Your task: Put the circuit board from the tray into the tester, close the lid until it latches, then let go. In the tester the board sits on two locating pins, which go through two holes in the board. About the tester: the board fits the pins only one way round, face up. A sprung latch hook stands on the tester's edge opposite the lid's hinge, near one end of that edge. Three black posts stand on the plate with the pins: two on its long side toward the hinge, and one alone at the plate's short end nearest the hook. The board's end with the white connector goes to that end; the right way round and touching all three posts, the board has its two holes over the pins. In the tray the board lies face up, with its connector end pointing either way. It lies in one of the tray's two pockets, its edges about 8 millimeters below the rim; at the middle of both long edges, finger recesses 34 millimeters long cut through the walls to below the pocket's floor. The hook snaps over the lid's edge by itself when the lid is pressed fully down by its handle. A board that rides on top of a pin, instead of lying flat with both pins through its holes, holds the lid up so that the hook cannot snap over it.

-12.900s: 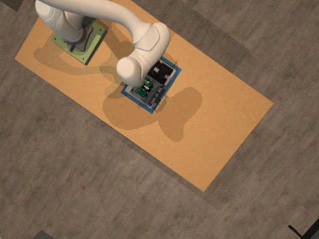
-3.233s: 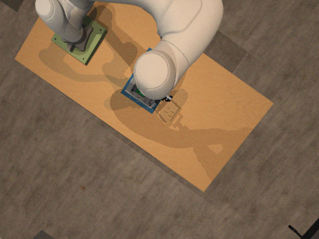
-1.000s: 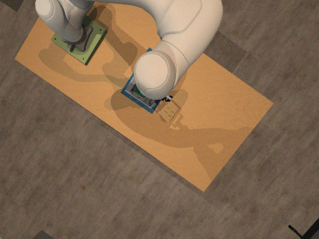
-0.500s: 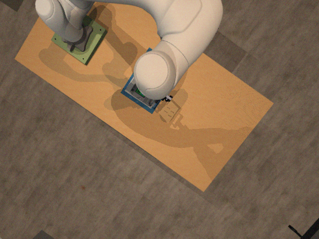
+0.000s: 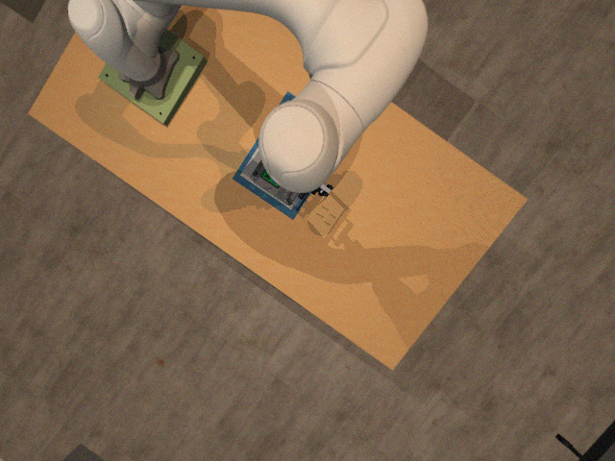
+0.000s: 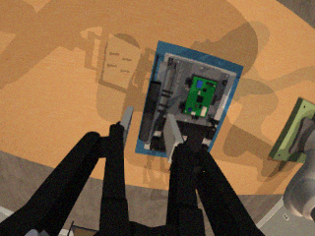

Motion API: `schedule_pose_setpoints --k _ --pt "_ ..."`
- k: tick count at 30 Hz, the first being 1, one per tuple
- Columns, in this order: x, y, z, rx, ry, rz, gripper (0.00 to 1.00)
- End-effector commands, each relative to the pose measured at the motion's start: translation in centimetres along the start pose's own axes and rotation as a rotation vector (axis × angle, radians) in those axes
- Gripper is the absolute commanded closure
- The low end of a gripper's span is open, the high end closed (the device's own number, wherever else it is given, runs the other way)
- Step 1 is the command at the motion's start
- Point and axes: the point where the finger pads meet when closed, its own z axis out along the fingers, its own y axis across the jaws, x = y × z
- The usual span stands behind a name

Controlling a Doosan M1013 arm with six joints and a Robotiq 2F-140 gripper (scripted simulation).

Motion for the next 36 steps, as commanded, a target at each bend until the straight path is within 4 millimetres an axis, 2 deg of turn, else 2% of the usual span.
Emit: schedule_pose_setpoints --k 1,22,36 --pt "0.0 0.0 0.3 0.0 0.0 0.0 0.7" --pt "0.0 0.0 3.2 0.0 0.0 0.0 0.7" --pt "0.0 0.0 3.6 0.0 0.0 0.0 0.7"
